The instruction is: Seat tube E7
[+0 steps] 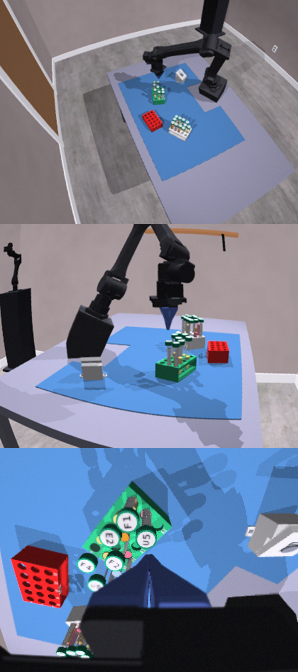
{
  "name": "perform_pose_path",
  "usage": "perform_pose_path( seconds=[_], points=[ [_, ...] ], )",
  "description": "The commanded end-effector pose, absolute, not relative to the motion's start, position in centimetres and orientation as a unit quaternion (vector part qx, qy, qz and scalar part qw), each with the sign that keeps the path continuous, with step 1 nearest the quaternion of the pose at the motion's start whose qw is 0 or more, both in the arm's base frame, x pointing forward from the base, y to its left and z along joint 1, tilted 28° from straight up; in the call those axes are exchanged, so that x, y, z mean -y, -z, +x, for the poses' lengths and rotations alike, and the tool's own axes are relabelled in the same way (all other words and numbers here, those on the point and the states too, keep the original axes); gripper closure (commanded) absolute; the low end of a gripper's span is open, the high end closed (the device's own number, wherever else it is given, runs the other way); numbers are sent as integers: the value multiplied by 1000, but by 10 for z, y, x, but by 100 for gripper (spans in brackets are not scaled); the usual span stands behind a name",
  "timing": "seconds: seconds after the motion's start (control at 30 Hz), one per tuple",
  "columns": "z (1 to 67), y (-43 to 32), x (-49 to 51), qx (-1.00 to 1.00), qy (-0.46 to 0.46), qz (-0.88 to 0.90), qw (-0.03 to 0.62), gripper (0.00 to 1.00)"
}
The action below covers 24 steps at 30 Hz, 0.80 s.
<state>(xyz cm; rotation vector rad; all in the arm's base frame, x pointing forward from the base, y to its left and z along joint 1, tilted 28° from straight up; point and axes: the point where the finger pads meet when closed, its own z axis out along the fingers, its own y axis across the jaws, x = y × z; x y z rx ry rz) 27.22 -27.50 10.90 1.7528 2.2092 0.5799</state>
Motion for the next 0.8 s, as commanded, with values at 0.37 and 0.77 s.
perform_pose_path(
  seconds=[0.37,0.77],
  points=[
    [275,-133,310,-772,-184,585,167,100],
    [275,-133,310,-770,-185,587,167,100]
  ],
)
